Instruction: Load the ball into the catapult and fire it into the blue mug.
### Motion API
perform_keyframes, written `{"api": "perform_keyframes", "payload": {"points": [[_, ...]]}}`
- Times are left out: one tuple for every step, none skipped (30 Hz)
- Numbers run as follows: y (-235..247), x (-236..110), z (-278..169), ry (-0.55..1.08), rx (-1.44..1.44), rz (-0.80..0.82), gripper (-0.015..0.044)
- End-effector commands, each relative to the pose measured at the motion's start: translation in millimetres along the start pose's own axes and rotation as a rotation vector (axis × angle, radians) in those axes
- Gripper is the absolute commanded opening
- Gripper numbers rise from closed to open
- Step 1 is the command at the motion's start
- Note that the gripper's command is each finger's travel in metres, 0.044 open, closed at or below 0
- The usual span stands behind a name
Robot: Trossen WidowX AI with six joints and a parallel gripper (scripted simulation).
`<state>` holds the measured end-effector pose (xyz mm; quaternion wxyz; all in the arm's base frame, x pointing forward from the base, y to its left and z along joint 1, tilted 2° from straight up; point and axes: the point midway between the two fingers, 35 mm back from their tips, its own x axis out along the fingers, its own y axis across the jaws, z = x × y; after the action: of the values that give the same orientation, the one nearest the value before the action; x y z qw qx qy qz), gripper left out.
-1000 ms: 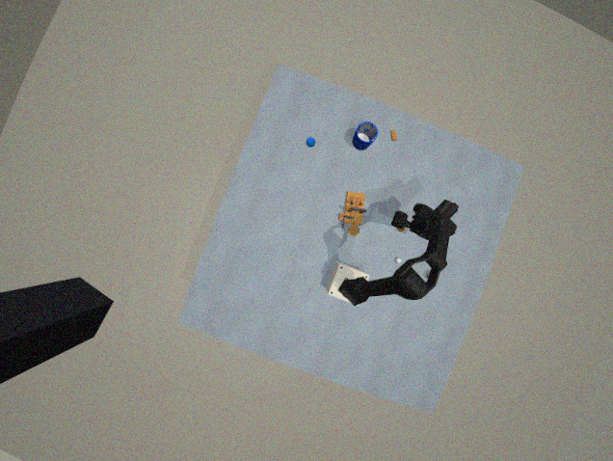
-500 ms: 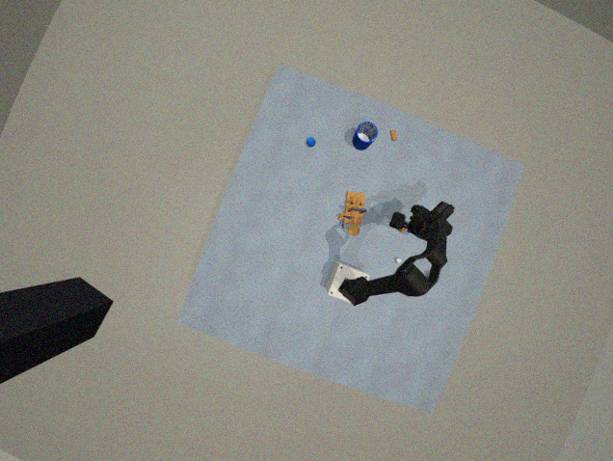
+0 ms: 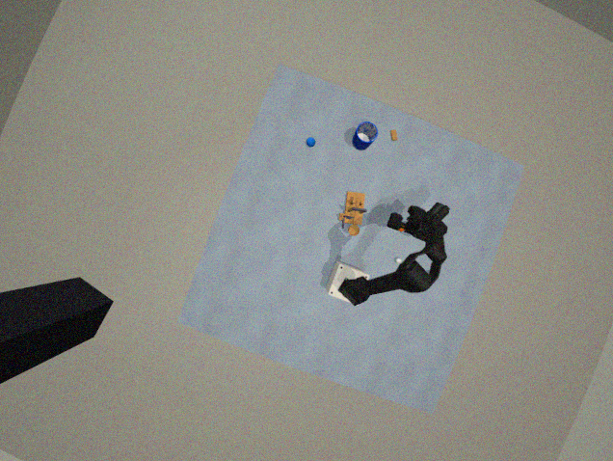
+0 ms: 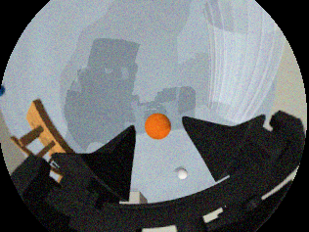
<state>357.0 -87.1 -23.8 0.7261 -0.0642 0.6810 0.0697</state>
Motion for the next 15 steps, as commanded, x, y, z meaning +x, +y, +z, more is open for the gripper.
{"api": "perform_keyframes", "payload": {"points": [[1.8, 6.0, -1.9, 0.004, -0.004, 0.007, 0.0274], [1.8, 6.0, -1.9, 0.004, -0.004, 0.007, 0.0247], [1.8, 6.0, -1.9, 0.004, -0.004, 0.007, 0.0221], [1.8, 6.0, -1.9, 0.004, -0.004, 0.007, 0.0195], [1.8, 6.0, -1.9, 0.004, -0.004, 0.007, 0.0169], [1.8, 6.0, -1.9, 0.004, -0.004, 0.007, 0.0142], [1.8, 6.0, -1.9, 0.004, -0.004, 0.007, 0.0136], [1.8, 6.0, -1.9, 0.004, -0.004, 0.007, 0.0129], [1.8, 6.0, -1.9, 0.004, -0.004, 0.007, 0.0123], [1.8, 6.0, -1.9, 0.004, -0.004, 0.007, 0.0116], [1.8, 6.0, -1.9, 0.004, -0.004, 0.007, 0.0109], [1.8, 6.0, -1.9, 0.004, -0.004, 0.007, 0.0103], [1.8, 6.0, -1.9, 0.004, -0.004, 0.007, 0.0096], [1.8, 6.0, -1.9, 0.004, -0.004, 0.007, 0.0089], [1.8, 6.0, -1.9, 0.004, -0.004, 0.007, 0.0063]]}}
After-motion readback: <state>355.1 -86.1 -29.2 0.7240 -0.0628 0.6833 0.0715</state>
